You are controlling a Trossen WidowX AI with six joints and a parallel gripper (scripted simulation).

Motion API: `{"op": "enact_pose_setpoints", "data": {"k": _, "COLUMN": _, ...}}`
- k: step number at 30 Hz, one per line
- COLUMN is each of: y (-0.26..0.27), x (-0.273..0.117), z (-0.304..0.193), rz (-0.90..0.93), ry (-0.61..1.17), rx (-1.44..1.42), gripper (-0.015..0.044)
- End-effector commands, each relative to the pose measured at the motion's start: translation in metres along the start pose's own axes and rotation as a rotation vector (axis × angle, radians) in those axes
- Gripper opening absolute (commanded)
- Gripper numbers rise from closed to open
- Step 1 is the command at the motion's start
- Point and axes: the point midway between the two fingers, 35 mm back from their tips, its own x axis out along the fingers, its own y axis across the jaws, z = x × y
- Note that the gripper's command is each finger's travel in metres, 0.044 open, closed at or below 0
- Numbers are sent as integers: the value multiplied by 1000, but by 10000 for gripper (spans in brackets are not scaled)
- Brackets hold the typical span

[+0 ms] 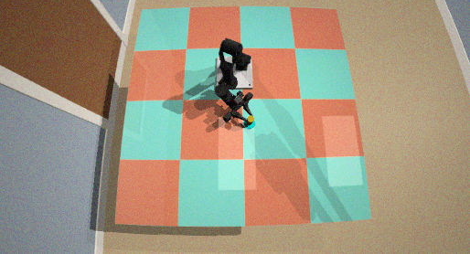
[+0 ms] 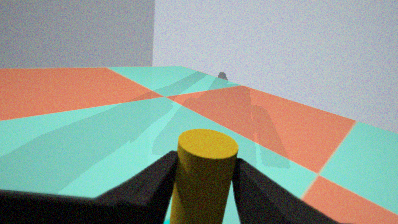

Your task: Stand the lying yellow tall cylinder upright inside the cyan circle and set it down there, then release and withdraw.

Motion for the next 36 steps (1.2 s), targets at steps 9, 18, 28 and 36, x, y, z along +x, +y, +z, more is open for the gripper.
{"op": "enact_pose_setpoints", "data": {"k": 9, "y": 2, "x": 3, "z": -21, "rz": 7, "ry": 0, "rx": -102, "gripper": 105}}
{"op": "enact_pose_setpoints", "data": {"k": 18, "y": 2, "x": 3, "z": -22, "rz": 8, "ry": 0, "rx": -110, "gripper": 105}}
{"op": "enact_pose_setpoints", "data": {"k": 28, "y": 2, "x": 3, "z": -22, "rz": 8, "ry": 0, "rx": -110, "gripper": 289}}
{"op": "enact_pose_setpoints", "data": {"k": 36, "y": 2, "x": 3, "z": -22, "rz": 8, "ry": 0, "rx": -110, "gripper": 400}}
